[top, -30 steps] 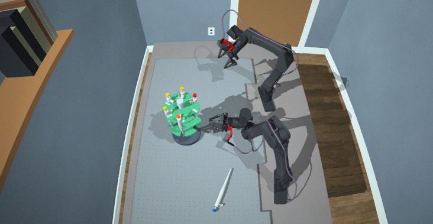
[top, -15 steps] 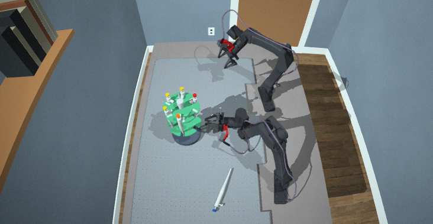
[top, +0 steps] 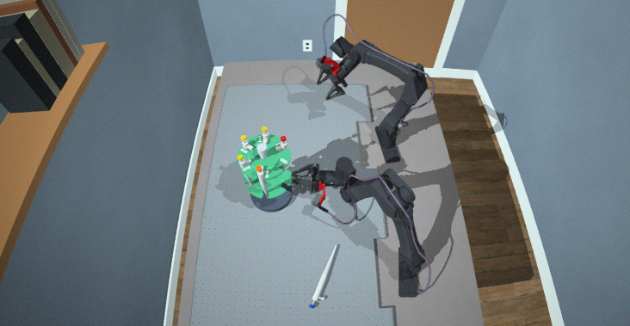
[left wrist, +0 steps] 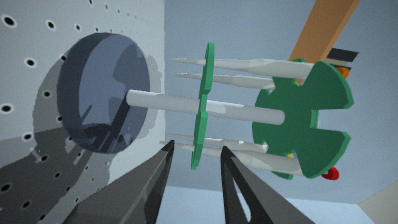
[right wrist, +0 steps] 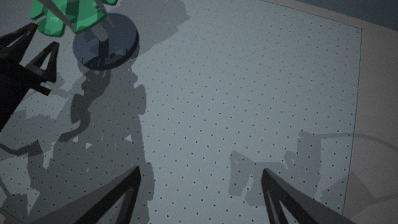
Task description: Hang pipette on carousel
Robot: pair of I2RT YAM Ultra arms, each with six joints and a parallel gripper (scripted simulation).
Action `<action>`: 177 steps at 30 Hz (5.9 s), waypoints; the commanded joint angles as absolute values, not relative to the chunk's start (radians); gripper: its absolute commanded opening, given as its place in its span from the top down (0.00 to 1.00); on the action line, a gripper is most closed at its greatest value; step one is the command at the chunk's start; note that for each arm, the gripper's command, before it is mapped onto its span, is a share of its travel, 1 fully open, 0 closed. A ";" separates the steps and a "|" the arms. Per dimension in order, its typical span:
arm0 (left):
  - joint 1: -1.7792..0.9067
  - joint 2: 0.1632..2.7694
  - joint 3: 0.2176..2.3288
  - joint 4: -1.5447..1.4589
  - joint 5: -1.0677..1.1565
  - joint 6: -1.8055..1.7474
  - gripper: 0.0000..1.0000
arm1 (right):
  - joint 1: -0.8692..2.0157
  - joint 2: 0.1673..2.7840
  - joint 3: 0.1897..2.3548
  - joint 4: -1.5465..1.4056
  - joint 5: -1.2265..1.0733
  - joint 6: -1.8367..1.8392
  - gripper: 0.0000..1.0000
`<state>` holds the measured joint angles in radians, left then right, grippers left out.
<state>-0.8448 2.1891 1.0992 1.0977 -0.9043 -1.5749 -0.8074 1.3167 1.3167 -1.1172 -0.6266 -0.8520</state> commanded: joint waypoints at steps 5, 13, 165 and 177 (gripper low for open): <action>-0.817 2.212 1.160 1.059 -0.873 -1.563 0.51 | -0.816 1.317 1.341 -1.103 -0.648 -0.857 0.00; -0.817 2.196 1.162 1.058 -0.873 -1.562 1.00 | -0.816 1.317 1.341 -1.103 -0.648 -0.857 0.00; -0.533 2.041 0.849 1.201 -0.139 -1.569 1.00 | -0.816 1.317 1.341 -1.103 -0.648 -0.857 0.00; -0.533 2.041 0.849 1.200 -0.141 -1.569 0.51 | -0.816 1.317 1.341 -1.103 -0.648 -0.857 0.00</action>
<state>-0.5484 2.0586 0.8497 1.2190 -0.1459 -1.5719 -0.8074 1.3167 1.3167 -1.1172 -0.6266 -0.8520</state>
